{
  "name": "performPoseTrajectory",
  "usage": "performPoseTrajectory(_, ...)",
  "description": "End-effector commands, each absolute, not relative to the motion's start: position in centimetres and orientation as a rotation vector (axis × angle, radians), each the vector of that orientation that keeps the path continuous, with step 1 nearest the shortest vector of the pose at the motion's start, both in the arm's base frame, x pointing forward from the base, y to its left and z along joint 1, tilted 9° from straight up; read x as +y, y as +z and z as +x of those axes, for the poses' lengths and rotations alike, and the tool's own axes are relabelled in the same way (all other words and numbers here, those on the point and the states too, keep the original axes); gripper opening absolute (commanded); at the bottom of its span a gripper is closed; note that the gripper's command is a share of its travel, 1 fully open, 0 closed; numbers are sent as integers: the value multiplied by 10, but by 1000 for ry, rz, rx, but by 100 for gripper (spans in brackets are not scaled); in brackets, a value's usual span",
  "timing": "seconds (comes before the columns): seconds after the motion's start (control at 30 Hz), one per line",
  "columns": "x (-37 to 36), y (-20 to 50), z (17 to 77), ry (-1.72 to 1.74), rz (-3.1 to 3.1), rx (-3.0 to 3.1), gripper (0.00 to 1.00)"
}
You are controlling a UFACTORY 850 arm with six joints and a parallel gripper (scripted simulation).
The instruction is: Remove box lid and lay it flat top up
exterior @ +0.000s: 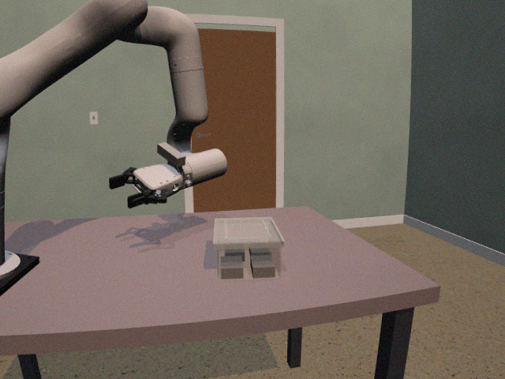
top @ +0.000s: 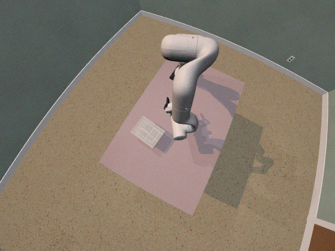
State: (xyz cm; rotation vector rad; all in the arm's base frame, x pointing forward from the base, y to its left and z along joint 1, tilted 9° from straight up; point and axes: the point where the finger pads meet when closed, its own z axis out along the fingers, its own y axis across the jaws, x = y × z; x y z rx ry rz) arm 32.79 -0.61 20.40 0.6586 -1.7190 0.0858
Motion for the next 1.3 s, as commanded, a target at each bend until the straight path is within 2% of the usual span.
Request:
performPoseTrajectory(0.0,-6,204,328,86,659,-1720,100)
performPoseTrajectory(0.73,-12,205,329,120,659,-1722,100)
performPoseTrajectory(1.27,-111,214,353,696,690,-1774,100)
